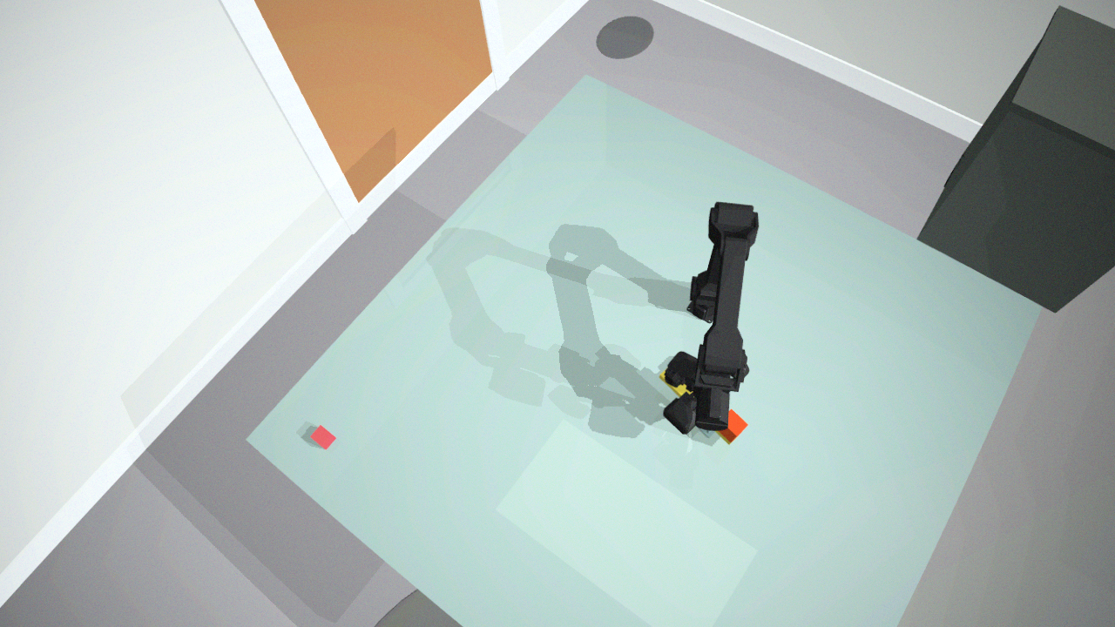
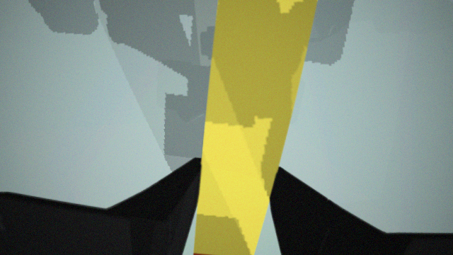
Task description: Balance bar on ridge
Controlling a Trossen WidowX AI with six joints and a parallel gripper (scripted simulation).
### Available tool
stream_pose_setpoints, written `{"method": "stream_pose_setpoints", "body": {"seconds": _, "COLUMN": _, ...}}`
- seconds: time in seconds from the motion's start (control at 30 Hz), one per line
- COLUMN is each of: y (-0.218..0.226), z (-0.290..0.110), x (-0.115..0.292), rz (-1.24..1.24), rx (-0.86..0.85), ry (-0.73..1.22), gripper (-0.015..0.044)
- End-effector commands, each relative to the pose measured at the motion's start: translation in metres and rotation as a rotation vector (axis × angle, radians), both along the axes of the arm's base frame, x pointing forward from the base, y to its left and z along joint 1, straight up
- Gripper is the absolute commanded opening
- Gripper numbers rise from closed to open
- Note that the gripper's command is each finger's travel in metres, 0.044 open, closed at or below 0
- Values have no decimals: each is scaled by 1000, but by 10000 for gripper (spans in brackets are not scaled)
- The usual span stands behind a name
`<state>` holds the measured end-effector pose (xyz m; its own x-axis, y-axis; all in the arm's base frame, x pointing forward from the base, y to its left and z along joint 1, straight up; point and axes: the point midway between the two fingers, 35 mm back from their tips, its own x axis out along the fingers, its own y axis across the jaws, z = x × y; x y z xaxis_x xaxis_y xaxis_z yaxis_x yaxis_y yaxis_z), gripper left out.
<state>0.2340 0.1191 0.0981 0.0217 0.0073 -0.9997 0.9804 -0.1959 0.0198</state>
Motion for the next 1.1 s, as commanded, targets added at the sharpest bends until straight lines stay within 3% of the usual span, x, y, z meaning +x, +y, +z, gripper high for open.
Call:
{"method": "stream_pose_setpoints", "body": {"seconds": 0.0, "y": 1, "z": -1, "x": 0, "rz": -4, "rx": 3, "ry": 1, "gripper": 0}}
{"method": "stream_pose_setpoints", "body": {"seconds": 1.07, "y": 0, "z": -4, "x": -1, "rz": -4, "rx": 3, "ry": 1, "gripper": 0}}
